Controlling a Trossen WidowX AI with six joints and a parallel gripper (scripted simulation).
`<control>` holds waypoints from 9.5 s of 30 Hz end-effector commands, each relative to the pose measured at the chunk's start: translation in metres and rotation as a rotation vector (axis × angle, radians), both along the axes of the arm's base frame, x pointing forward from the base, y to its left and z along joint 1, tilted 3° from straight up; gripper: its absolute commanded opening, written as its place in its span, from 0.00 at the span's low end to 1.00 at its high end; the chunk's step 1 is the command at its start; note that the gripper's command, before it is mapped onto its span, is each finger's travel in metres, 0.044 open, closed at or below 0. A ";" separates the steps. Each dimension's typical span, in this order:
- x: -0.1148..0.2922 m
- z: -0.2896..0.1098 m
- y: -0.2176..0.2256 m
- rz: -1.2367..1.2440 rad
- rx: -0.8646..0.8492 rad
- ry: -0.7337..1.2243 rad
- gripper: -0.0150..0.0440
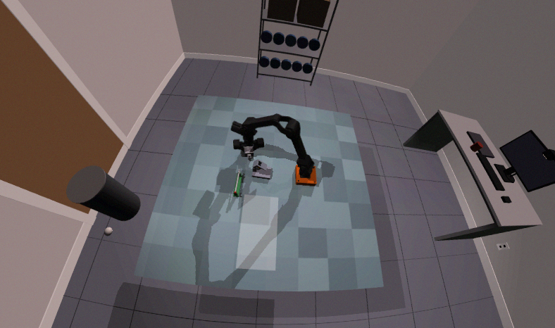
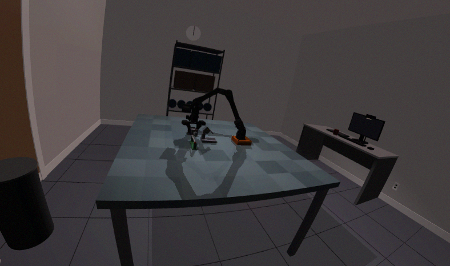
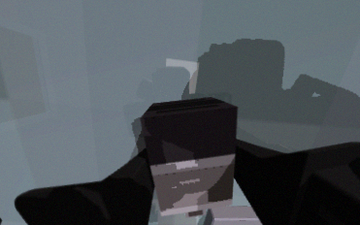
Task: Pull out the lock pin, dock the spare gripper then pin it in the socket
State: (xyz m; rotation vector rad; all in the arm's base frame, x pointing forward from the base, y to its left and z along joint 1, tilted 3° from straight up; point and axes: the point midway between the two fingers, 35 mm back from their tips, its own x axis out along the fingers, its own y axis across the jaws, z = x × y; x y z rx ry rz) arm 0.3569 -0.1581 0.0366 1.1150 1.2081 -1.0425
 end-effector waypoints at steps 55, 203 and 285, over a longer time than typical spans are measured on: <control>-0.012 0.045 0.007 -0.892 0.071 -0.008 0.25; -0.025 0.113 0.014 0.608 -0.070 -0.356 1.00; -0.019 0.002 0.011 1.550 -0.455 -0.453 1.00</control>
